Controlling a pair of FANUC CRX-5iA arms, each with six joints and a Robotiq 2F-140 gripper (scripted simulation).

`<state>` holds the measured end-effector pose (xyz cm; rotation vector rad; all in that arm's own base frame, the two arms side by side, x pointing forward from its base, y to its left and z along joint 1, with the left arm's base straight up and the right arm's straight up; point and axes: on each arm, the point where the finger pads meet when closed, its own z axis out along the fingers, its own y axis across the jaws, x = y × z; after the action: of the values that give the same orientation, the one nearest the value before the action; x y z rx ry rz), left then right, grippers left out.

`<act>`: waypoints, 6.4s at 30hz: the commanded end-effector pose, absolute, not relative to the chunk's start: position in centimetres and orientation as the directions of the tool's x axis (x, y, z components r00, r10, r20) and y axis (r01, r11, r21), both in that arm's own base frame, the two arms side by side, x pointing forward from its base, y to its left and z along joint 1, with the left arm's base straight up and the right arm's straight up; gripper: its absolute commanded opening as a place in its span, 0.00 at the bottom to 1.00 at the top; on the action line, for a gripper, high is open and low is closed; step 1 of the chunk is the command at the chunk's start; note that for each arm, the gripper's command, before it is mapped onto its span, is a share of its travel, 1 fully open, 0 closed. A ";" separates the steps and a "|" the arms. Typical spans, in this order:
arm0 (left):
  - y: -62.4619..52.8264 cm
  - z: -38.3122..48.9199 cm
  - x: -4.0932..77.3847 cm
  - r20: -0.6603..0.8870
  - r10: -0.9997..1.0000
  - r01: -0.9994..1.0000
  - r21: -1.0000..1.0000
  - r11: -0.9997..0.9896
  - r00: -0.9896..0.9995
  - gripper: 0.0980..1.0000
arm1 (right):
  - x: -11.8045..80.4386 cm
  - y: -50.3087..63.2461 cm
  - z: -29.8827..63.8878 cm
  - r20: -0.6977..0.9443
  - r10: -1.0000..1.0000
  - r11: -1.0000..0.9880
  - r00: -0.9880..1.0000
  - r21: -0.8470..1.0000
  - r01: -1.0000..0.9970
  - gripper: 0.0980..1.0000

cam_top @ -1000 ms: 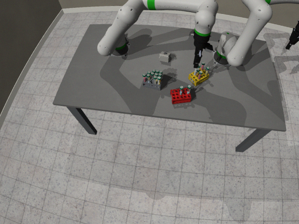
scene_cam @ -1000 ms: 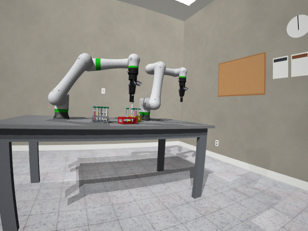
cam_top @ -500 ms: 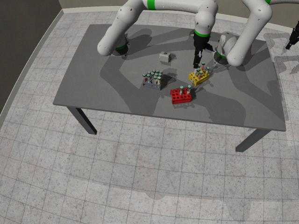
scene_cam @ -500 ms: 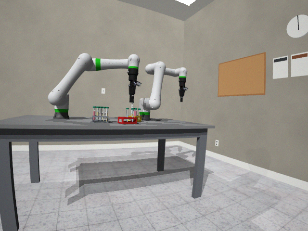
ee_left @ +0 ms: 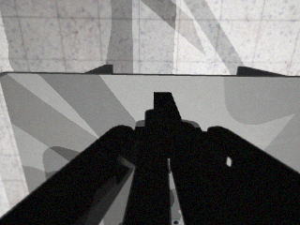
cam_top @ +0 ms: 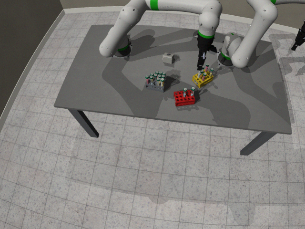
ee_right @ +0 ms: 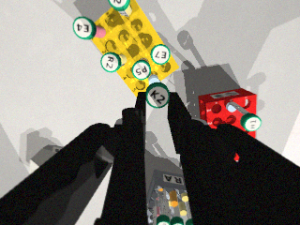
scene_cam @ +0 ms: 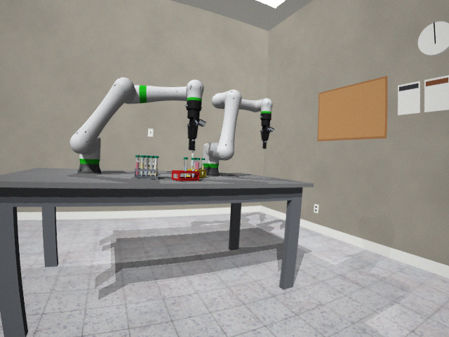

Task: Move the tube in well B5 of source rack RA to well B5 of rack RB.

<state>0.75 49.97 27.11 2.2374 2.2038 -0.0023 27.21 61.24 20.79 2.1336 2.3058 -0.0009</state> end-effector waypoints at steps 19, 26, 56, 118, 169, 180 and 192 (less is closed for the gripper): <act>50.0 27.2 0.8 0.000 1.000 1.000 0.000 -0.015 0.015 0.00 | 27.2 61.3 20.3 0.002 0.997 0.077 -0.077 0.001 0.997 0.00; 50.0 27.2 0.8 0.000 1.000 1.000 0.000 -0.015 0.015 0.00 | 27.2 61.3 20.2 0.002 0.997 0.077 -0.077 0.001 0.997 0.00; 50.0 27.2 0.8 0.000 1.000 1.000 0.000 -0.015 0.015 0.00 | 27.2 61.2 19.2 0.002 0.997 0.077 -0.077 0.001 0.997 0.00; 50.0 27.2 0.8 0.000 1.000 1.000 0.000 -0.015 0.015 0.00 | 27.1 61.0 16.5 0.002 0.997 0.078 -0.078 0.001 0.997 0.00; 50.0 27.2 0.8 0.000 1.000 1.000 0.000 -0.015 0.015 0.00 | 27.0 61.0 15.2 0.002 0.997 0.078 -0.078 0.001 0.997 0.15; 50.0 27.2 0.8 0.000 1.000 1.000 0.000 -0.015 0.015 0.00 | 27.0 61.0 15.2 0.001 0.997 0.078 -0.078 0.001 0.997 0.20; 50.0 27.2 0.8 0.000 1.000 1.000 0.000 -0.015 0.015 0.00 | 27.0 61.0 15.7 0.002 0.997 0.078 -0.078 0.001 0.997 0.20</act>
<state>0.75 49.97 27.11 2.2374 2.2038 -0.0023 27.01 60.94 15.16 2.1334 2.3057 -0.0014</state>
